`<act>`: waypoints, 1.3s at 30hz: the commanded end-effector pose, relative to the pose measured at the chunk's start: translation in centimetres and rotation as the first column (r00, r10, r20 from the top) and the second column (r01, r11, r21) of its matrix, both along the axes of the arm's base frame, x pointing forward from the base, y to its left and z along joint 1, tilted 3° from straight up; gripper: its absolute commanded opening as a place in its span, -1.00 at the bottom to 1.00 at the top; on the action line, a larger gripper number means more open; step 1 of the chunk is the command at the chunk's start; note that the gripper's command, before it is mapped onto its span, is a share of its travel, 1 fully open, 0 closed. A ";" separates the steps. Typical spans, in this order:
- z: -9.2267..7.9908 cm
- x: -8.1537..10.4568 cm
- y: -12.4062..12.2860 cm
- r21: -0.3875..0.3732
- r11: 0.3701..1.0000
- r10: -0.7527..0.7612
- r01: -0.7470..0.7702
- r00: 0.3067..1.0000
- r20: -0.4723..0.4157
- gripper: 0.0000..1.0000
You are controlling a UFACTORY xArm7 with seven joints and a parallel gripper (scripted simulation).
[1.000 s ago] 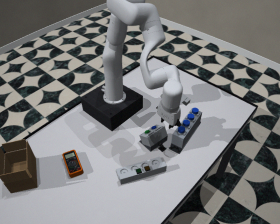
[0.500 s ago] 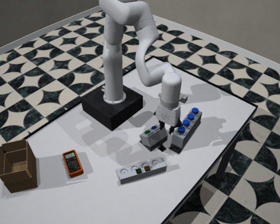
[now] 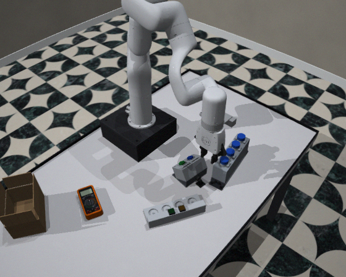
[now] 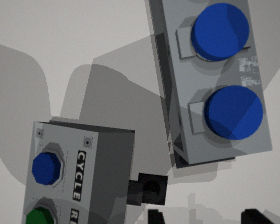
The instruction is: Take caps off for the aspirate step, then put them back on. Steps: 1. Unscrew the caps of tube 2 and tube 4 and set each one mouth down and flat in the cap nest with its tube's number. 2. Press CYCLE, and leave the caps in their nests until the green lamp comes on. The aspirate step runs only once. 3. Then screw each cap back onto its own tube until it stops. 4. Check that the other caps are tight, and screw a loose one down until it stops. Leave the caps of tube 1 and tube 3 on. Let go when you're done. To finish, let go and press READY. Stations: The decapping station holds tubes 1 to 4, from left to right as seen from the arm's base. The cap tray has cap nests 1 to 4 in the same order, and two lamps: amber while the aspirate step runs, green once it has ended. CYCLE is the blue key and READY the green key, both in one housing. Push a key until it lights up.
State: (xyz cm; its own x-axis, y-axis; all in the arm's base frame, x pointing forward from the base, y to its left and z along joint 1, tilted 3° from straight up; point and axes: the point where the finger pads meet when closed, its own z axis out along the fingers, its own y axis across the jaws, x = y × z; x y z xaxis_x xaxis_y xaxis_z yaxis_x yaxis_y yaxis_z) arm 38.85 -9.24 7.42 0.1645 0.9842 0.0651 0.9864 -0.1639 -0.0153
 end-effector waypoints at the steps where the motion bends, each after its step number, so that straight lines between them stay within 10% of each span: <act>1: 0.3 0.9 2.8 -0.022 0.961 -0.275 0.275 0.961 -0.007 -0.08; 9: 0.5 1.9 7.0 -0.030 0.813 -0.582 0.581 0.813 -0.021 -0.08; 20: 0.8 3.8 15.3 -0.029 0.813 -0.582 0.581 0.813 -0.021 -0.08; 39: -1.5 4.0 16.4 -0.029 0.813 -0.582 0.581 0.813 -0.021 -0.08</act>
State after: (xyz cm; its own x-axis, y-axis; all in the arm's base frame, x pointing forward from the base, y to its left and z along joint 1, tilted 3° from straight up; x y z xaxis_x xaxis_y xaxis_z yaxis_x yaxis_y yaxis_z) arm 42.62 7.07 6.03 0.7084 0.7054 0.0262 0.7058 -0.7076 -0.0322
